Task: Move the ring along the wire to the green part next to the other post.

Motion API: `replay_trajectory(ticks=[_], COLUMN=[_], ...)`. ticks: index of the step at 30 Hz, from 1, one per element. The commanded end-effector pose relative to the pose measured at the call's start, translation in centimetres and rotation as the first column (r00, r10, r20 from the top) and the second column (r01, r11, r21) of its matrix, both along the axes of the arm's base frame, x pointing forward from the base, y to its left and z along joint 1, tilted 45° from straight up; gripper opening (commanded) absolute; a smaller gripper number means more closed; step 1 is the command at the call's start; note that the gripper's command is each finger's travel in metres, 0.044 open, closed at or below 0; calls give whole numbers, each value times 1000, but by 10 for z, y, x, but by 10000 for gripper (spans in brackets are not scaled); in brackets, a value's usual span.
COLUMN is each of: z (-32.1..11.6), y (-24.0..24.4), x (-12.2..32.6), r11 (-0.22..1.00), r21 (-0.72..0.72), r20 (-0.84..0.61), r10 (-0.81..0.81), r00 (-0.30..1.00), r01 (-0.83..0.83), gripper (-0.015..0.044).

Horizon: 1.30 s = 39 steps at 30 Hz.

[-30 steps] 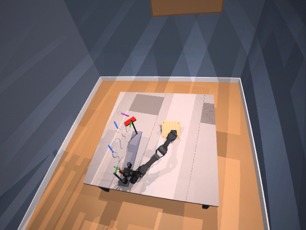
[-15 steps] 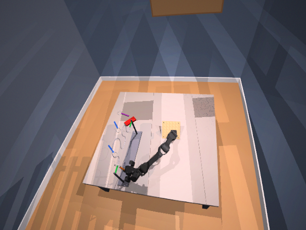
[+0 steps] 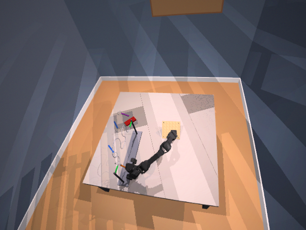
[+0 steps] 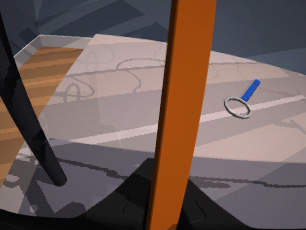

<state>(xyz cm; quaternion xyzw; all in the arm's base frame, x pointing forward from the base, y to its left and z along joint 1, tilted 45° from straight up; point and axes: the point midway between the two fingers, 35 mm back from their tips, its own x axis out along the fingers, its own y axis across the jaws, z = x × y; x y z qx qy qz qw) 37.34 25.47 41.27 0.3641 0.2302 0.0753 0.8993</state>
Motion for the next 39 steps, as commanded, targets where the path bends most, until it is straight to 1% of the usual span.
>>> replay_trajectory(ticks=[1,11,18,27,39], z=[-7,-23,-35,-46,-52], y=[-8,-26,-45,-72,-109], x=[-2,-2,-3,-3,-4], r11=[999,986,953,879,737], r21=[-34,-169,-304,-477,-676], r20=[-11,-16,-20,-23,-27], r10=[5,2,-2,-7,-14], r00=[1000,1000,1000,1000,1000], r01=[-6,-4,-4,-5,-8], gripper=[-150,-150,-150,-150,-150])
